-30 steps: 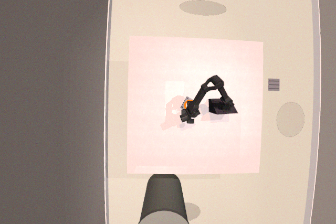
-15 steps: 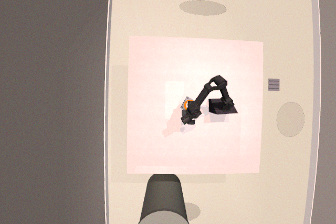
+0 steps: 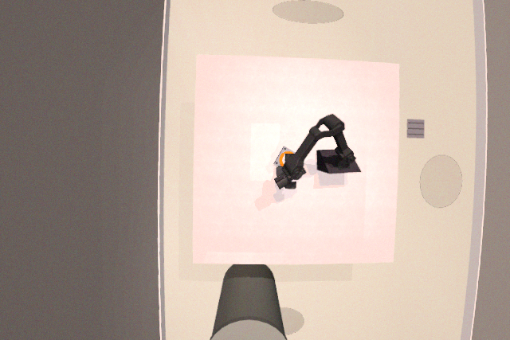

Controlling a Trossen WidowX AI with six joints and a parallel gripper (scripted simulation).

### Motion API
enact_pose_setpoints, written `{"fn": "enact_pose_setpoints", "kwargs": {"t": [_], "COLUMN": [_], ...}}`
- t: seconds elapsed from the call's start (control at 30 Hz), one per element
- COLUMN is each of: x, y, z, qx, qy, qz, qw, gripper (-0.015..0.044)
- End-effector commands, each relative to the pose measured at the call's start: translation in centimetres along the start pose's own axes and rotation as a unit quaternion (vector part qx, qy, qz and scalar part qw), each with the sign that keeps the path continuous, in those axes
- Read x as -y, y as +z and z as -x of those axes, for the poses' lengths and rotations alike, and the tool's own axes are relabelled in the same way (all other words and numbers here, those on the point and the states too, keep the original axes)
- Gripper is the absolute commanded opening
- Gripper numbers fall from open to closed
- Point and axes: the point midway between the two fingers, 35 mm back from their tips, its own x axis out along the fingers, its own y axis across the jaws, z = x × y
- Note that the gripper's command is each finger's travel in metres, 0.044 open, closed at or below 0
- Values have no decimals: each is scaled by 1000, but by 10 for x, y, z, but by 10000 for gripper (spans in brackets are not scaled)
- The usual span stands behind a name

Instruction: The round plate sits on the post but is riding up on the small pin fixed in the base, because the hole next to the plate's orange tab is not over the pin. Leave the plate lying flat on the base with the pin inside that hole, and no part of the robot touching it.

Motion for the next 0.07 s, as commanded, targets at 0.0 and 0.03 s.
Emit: {"fn": "enact_pose_setpoints", "kwargs": {"t": [0.0, 0.03], "x": [0, 0], "y": [0, 0], "z": [0, 0], "qx": [1, 1], "qy": [0, 0], "qz": [3, 3], "qw": [1000, 1000], "gripper": [0, 0]}}
